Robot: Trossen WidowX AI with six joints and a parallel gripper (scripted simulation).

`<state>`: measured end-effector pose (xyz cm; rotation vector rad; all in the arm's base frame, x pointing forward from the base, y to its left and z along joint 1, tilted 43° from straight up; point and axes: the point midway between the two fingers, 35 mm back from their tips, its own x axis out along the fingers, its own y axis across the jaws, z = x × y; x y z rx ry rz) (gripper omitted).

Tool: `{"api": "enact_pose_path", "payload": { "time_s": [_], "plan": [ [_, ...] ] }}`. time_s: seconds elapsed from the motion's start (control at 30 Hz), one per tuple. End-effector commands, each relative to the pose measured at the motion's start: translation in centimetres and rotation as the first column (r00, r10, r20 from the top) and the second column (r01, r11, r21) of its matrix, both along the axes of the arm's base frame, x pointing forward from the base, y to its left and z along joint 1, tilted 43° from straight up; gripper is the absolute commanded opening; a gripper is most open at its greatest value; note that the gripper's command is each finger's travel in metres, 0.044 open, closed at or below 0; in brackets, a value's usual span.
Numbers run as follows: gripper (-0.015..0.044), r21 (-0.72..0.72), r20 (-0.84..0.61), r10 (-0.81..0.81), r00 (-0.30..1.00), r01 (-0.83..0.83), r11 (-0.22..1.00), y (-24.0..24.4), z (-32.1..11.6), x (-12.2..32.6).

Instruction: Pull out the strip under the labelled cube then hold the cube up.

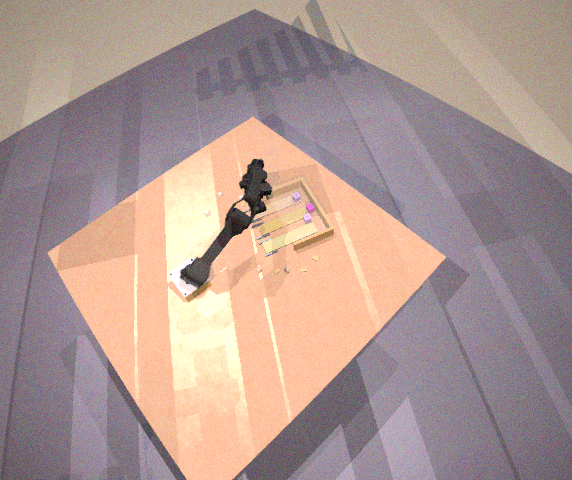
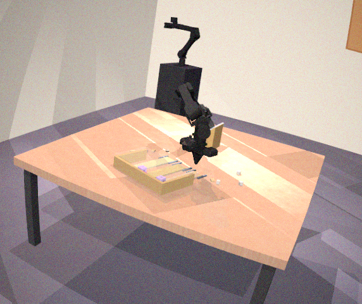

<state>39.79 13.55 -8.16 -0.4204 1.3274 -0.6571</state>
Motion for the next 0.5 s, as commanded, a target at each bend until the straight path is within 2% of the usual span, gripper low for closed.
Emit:
{"api": "enact_pose_path", "payload": {
  "time_s": [0.0,0.47],
  "plan": [
    [0.0,-0.003,0.0,0.008,1.0,-0.008,1.0,-0.3,-0.5,0.1],
    [0.0,-0.004,0.001,0.008,1.0,-0.008,1.0,-1.8,-2.1,0.5]
  ]
}}
